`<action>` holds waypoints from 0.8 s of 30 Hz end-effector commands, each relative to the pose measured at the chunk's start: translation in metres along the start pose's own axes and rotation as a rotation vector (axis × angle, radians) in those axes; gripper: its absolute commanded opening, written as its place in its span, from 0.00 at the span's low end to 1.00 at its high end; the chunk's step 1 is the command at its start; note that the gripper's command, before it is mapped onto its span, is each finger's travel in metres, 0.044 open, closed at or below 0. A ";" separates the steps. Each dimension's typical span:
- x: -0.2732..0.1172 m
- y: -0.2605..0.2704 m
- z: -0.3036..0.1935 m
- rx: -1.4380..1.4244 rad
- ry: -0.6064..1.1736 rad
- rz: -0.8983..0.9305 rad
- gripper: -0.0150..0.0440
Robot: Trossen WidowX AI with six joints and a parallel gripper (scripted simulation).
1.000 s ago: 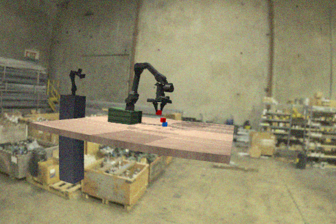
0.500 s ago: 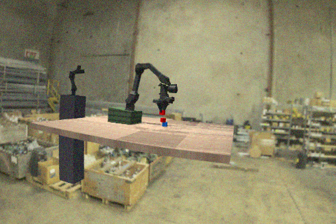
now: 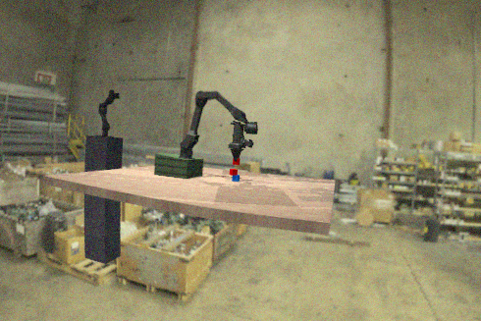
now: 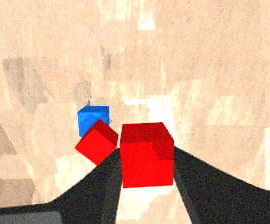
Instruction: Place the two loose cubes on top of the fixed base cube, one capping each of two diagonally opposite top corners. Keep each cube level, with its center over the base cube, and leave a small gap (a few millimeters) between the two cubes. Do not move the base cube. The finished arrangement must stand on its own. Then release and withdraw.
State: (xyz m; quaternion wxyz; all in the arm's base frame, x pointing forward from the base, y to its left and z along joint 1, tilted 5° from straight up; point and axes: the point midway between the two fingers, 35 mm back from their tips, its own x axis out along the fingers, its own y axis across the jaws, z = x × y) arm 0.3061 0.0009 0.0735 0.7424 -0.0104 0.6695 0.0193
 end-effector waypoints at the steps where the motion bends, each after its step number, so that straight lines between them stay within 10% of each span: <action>1: 0.001 0.011 0.003 -0.109 0.000 -0.005 0.43; 24: 0.003 0.075 0.006 -0.671 -0.006 0.001 0.43</action>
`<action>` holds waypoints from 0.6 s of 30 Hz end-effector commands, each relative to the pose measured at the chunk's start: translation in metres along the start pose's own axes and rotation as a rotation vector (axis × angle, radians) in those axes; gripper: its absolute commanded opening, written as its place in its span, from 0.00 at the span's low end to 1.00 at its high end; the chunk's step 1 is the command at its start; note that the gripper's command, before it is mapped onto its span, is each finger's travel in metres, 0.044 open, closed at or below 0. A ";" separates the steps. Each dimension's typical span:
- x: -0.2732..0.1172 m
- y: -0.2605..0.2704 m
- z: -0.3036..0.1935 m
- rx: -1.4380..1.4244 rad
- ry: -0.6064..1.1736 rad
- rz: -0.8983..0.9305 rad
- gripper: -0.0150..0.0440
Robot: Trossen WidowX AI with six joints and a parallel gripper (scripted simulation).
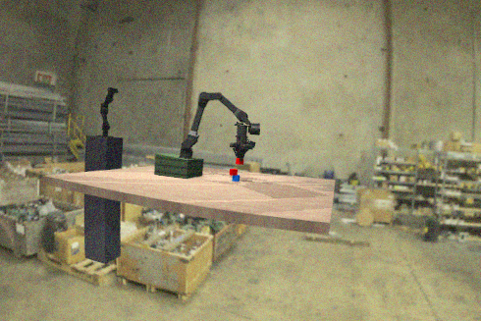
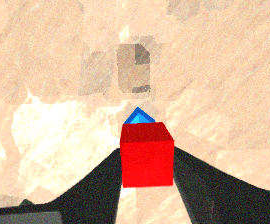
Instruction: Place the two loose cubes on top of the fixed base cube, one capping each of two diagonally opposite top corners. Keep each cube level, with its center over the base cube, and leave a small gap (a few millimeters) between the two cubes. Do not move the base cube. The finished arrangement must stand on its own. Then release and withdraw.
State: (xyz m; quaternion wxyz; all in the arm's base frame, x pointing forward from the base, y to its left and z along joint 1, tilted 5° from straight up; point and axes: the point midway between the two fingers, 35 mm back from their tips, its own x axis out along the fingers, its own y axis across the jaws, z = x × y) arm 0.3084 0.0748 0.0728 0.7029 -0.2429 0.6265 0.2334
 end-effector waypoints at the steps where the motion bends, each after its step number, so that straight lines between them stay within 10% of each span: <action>1: 0.001 0.000 0.002 -0.025 0.003 -0.006 0.43; 18: 0.031 0.001 0.000 -0.029 0.003 -0.006 0.43</action>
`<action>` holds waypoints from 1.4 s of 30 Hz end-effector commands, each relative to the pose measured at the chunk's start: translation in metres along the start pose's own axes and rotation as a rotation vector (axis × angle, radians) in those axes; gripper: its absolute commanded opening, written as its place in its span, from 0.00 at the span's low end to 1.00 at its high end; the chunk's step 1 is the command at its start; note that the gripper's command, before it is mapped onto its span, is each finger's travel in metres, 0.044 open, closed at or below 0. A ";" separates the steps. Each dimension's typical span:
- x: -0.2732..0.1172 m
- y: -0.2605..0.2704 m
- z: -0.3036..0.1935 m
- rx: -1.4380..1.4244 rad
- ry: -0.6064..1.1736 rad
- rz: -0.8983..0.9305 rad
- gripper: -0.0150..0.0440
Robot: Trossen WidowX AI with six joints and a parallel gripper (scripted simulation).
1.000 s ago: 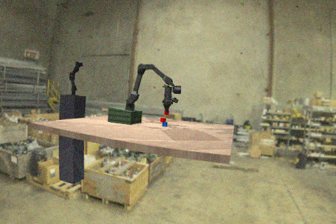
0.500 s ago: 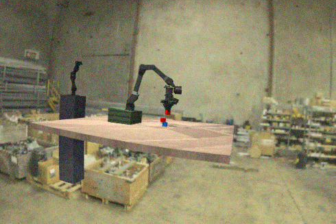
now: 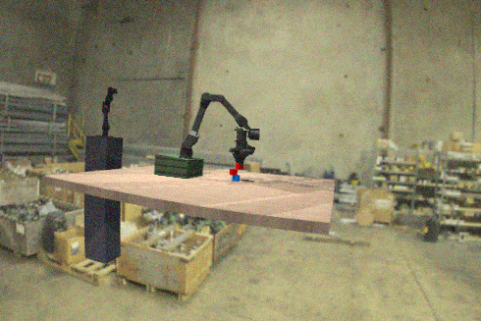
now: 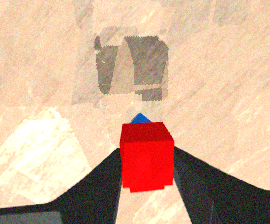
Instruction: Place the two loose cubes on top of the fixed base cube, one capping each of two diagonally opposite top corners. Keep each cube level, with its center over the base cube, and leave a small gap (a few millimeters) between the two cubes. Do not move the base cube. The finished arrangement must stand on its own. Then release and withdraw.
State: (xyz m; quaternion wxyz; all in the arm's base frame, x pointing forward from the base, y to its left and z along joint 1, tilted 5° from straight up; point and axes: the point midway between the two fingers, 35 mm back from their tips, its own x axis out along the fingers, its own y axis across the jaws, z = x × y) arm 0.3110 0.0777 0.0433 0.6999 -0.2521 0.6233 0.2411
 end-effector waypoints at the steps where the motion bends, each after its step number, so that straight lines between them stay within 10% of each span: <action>1: 0.002 -0.001 0.000 -0.004 0.003 -0.005 0.43; 42: 0.032 -0.001 0.001 0.000 0.003 -0.005 0.43</action>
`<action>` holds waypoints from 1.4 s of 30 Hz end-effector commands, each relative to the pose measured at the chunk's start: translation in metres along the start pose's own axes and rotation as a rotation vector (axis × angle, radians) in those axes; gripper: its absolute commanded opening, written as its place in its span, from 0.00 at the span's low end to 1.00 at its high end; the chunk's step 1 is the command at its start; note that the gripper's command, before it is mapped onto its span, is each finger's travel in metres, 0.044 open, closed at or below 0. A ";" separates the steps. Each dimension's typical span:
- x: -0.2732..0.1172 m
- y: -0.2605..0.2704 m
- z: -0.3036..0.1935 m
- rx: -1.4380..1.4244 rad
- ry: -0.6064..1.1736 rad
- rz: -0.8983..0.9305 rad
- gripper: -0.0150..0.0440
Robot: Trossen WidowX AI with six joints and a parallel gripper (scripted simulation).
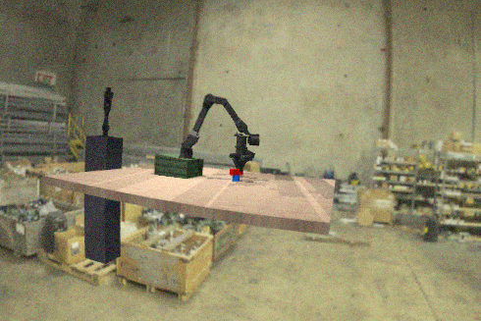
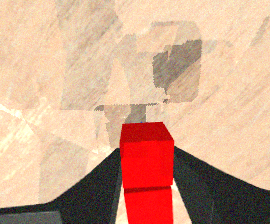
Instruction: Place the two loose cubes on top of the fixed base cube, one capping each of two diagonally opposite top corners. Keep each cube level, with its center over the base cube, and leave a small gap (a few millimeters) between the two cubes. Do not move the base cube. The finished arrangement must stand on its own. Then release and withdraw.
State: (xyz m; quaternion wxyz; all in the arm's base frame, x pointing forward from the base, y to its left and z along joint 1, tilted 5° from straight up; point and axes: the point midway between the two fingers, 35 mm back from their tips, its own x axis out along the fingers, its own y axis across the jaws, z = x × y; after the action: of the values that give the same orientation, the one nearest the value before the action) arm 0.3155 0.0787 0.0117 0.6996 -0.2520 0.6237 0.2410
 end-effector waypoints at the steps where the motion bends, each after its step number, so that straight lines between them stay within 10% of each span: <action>1: 0.001 -0.001 0.000 0.000 0.002 -0.005 0.43; 5: 0.001 -0.001 0.000 0.000 0.002 -0.005 0.60; 42: -0.053 0.000 0.000 0.000 0.000 0.000 0.60</action>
State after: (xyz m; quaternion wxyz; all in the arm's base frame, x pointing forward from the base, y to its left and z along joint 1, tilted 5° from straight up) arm 0.3099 0.0777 0.0584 0.6976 -0.2522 0.6256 0.2417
